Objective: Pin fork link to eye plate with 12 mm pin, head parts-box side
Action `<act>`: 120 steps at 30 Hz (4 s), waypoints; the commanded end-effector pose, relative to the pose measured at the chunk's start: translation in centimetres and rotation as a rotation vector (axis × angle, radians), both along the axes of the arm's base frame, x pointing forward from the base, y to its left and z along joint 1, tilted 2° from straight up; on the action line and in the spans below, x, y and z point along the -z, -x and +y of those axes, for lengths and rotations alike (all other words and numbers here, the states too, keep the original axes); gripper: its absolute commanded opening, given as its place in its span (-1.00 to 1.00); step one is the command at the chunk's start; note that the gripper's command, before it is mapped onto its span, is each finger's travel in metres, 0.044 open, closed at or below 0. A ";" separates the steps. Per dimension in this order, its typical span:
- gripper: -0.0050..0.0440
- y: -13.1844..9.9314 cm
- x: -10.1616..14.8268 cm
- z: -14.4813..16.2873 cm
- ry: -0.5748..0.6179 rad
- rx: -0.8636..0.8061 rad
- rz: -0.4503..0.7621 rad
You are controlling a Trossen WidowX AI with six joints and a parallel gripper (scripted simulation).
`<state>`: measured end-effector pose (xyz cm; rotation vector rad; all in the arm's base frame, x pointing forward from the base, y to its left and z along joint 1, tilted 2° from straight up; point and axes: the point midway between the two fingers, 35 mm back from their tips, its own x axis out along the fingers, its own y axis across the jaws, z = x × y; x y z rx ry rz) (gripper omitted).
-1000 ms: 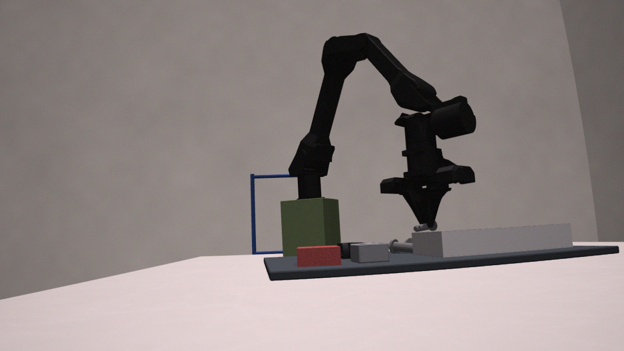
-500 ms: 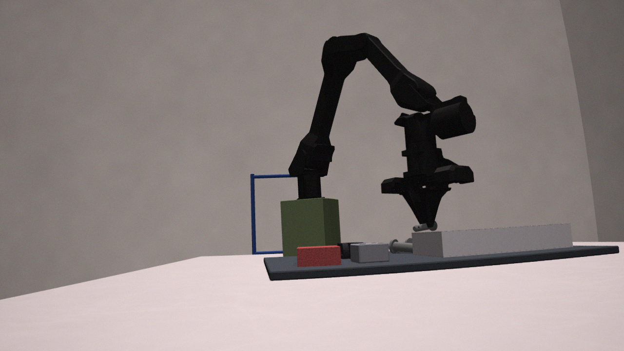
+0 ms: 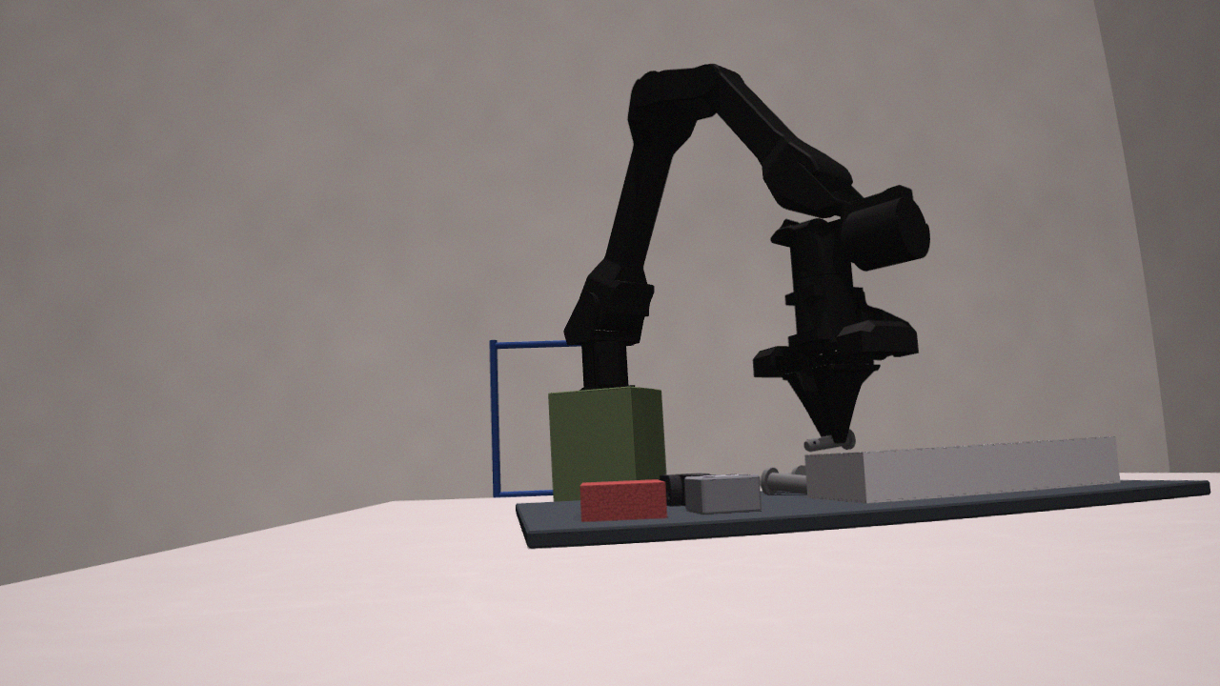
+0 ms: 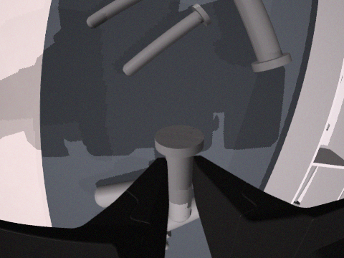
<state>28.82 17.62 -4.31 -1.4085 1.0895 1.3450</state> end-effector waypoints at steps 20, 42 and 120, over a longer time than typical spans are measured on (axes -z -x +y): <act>-0.74 0.0 -0.4 0.1 -0.011 0.223 -0.002; -0.74 0.0 -0.4 0.1 -0.011 0.223 -0.002; -0.74 -5.9 -0.6 -7.8 -0.011 0.223 -0.002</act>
